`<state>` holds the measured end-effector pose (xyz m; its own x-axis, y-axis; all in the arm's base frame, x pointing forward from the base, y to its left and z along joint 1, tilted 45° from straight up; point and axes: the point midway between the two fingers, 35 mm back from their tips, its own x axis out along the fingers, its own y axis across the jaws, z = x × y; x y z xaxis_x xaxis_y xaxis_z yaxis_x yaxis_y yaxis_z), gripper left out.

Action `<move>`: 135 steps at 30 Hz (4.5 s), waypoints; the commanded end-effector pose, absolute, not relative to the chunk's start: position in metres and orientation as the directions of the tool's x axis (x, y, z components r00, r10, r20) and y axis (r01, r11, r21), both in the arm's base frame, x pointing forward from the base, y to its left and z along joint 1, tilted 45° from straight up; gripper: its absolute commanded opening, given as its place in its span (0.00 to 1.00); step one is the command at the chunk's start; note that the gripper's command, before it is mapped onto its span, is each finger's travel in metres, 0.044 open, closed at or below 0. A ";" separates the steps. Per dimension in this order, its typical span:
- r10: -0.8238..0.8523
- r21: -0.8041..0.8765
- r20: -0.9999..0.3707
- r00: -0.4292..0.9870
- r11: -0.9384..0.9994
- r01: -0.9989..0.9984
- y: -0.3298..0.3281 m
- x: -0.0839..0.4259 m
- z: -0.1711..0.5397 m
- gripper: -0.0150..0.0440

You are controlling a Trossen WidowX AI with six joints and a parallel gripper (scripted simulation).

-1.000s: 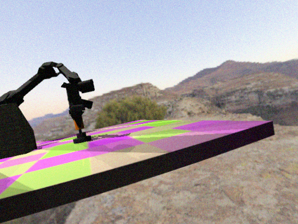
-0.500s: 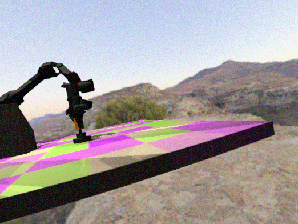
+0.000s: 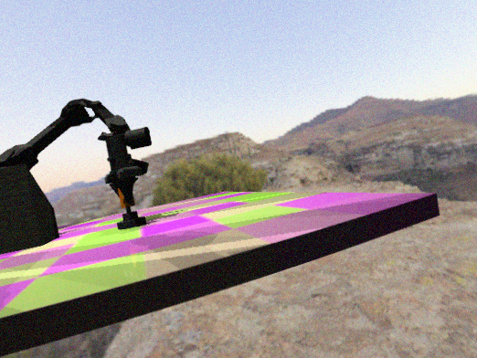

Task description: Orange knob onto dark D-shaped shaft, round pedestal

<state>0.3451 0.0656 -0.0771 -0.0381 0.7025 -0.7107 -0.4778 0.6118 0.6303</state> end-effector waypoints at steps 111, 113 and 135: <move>0.704 0.324 -0.709 -0.038 0.279 -0.904 0.064 0.345 -0.074 0.25; 0.704 0.318 -0.710 -0.038 0.273 -0.908 0.063 0.346 -0.073 0.25; 0.704 0.187 -0.709 -0.038 0.137 -0.973 0.066 0.345 -0.077 0.25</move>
<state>0.3450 0.0656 -0.0768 -0.0391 0.7029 -0.7102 -0.9710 0.1411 0.1932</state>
